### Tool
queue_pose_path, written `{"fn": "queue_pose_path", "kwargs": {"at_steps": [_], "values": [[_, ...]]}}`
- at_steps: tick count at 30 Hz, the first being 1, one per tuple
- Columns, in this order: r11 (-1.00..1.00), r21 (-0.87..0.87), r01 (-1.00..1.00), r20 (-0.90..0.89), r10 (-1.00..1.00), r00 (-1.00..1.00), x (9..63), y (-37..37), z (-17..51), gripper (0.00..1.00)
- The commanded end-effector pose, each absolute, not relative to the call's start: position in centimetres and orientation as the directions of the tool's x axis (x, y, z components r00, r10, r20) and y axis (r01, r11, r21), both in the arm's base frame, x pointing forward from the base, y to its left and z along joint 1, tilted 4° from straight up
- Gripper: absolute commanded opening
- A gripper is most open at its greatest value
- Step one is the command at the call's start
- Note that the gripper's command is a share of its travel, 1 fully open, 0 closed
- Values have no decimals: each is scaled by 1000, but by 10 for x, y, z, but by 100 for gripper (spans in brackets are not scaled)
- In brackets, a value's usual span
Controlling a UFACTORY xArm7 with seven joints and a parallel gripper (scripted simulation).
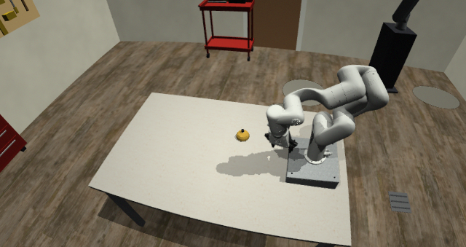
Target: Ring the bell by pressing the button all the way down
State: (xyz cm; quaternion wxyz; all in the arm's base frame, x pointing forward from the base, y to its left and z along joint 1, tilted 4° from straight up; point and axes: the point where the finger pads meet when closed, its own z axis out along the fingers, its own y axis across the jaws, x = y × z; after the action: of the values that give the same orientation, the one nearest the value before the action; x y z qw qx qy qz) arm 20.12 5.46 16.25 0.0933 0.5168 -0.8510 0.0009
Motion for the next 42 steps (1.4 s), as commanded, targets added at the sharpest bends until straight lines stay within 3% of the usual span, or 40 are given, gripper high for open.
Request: {"fn": "queue_pose_path", "kwargs": {"at_steps": [1, 19, 30, 35, 42], "values": [[465, 93, -880, 158, -880, -448, 202, 55, 164, 100], [475, 91, -875, 157, -875, -458, 204, 54, 164, 100], [747, 37, -664, 112, -663, -740, 276, 20, 167, 100], [780, 31, -624, 104, -624, -775, 287, 13, 166, 100], [906, 13, -423, 62, -423, -904, 330, -26, 160, 100]]}}
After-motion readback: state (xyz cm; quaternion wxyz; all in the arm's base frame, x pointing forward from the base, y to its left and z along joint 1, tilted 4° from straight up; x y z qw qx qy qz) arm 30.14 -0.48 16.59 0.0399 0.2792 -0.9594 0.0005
